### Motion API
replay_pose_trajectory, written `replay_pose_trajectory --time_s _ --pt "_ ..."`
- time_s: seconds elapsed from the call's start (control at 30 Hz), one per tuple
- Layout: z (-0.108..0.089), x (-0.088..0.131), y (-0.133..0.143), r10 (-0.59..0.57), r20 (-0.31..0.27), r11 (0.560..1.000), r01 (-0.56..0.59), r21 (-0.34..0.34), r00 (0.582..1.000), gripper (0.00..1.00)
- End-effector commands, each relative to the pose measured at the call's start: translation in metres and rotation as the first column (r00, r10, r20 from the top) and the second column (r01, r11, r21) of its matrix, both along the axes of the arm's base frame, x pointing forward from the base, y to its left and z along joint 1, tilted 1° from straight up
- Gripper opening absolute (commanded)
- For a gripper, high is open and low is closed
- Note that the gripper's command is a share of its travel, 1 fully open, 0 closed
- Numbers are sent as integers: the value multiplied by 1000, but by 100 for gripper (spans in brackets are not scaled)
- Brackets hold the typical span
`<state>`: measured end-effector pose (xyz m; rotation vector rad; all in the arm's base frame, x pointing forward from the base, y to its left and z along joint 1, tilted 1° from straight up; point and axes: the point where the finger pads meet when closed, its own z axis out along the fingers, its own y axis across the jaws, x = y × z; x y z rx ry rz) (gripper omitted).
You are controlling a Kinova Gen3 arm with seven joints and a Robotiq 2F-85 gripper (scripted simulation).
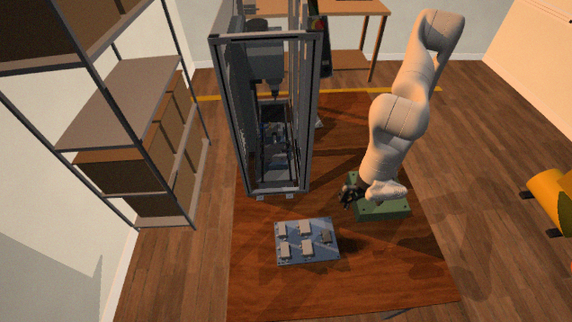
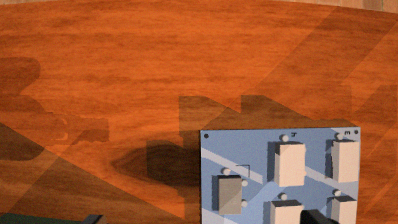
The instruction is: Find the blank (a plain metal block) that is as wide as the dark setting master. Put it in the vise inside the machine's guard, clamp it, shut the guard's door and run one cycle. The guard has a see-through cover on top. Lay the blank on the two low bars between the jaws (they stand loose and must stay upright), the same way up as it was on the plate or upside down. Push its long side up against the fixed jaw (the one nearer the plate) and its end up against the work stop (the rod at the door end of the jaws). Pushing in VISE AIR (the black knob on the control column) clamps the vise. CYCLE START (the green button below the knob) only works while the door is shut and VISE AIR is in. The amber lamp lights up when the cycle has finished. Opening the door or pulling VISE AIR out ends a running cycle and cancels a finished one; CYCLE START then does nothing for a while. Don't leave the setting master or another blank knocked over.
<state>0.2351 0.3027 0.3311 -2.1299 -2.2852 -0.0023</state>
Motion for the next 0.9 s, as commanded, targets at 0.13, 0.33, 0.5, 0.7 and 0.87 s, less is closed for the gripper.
replay_pose_trajectory --time_s 0.13,0.33,0.5,0.7,0.87 --pt "1 0 0 -8 3 1000 8 0 1000 100" --pt "-28 5 -7 -8 3 1000 8 0 1000 100" --pt "-47 8 -12 -8 3 1000 8 0 1000 100" --pt "-47 8 -12 -8 3 1000 8 0 1000 100" --pt "-67 11 -17 -8 3 1000 8 0 1000 100"
